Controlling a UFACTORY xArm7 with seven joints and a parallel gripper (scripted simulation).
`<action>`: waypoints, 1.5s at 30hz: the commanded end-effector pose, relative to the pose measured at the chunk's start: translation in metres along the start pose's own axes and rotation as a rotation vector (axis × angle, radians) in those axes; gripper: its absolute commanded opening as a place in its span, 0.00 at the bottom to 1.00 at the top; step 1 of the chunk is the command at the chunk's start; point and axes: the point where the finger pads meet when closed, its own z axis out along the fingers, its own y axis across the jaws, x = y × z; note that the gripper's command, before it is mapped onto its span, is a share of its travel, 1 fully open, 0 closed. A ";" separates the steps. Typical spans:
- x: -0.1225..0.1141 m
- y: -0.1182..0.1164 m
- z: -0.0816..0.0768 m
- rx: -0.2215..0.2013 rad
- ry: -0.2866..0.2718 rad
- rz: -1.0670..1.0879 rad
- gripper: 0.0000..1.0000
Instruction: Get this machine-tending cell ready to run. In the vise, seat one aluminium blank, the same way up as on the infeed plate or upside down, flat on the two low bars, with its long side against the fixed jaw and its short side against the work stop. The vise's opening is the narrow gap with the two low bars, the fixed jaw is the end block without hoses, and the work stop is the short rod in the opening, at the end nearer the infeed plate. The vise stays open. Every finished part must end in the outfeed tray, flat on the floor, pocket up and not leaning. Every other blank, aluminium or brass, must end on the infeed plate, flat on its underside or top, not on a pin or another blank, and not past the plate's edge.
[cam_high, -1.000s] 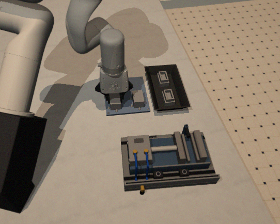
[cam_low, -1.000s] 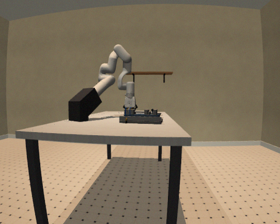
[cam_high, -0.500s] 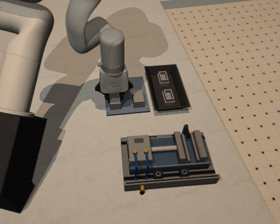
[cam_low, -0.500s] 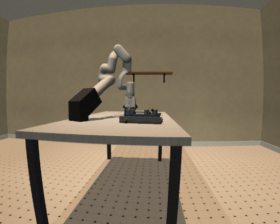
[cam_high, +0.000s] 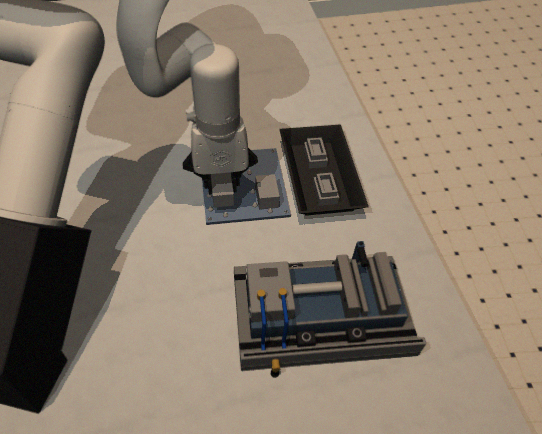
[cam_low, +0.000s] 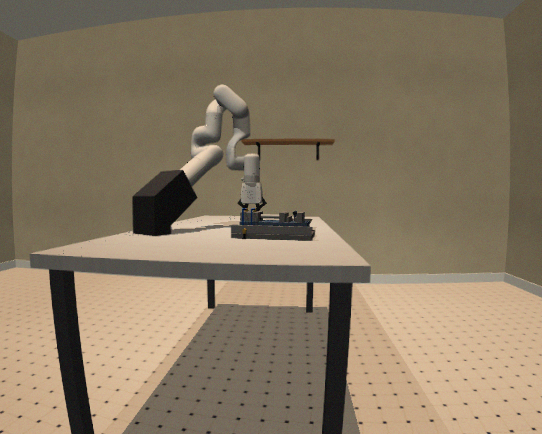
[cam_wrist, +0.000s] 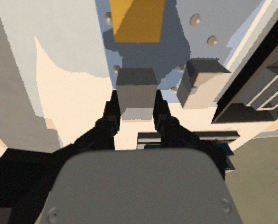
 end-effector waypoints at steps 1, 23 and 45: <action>0.001 0.001 -0.019 0.009 -0.002 0.001 0.00; 0.001 0.002 -0.094 0.009 -0.002 0.001 0.00; 0.021 0.070 -0.127 -0.043 0.181 -0.035 0.00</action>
